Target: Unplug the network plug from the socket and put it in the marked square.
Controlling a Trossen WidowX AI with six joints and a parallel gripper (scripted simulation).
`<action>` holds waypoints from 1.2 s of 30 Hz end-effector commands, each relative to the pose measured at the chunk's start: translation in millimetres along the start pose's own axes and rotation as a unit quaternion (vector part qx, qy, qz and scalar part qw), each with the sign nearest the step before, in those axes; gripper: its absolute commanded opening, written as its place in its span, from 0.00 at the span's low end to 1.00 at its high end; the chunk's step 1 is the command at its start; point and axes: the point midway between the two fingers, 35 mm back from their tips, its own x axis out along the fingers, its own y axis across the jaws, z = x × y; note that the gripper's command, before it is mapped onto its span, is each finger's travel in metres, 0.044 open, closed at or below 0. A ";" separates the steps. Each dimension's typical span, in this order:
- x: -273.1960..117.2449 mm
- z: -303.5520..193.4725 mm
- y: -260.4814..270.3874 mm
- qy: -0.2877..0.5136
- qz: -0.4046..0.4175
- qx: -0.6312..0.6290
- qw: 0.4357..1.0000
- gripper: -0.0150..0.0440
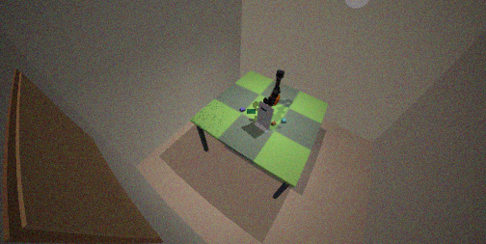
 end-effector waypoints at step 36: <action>-27.1 -8.8 -0.5 0.001 -0.001 0.003 1.000 0.25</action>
